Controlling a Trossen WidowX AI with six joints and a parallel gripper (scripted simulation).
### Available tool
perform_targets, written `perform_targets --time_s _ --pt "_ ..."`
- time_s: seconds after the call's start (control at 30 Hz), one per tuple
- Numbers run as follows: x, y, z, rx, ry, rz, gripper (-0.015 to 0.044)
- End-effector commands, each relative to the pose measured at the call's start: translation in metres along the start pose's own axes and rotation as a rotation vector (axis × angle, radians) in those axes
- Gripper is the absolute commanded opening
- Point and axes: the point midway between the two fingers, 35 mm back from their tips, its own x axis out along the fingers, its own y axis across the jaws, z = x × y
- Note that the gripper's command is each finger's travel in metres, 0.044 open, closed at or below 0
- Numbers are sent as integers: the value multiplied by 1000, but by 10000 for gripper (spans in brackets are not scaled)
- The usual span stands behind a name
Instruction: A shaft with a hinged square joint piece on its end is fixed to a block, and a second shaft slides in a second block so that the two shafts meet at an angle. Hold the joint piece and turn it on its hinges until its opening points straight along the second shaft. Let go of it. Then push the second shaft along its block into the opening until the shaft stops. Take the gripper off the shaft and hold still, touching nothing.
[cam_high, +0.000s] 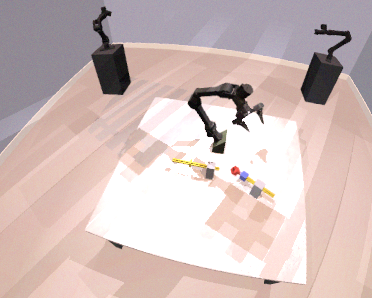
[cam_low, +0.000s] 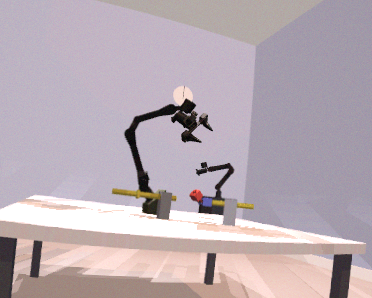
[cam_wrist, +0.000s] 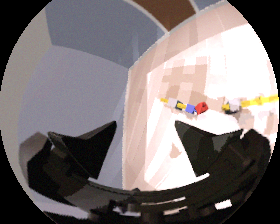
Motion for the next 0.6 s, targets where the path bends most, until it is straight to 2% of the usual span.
perform_targets --time_s 0.0,0.17,0.57 --pt "19 -24 12 -54 13 -110 440" --pt "33 -44 19 -89 33 -196 440" --pt "74 -137 45 -180 155 -576 440"
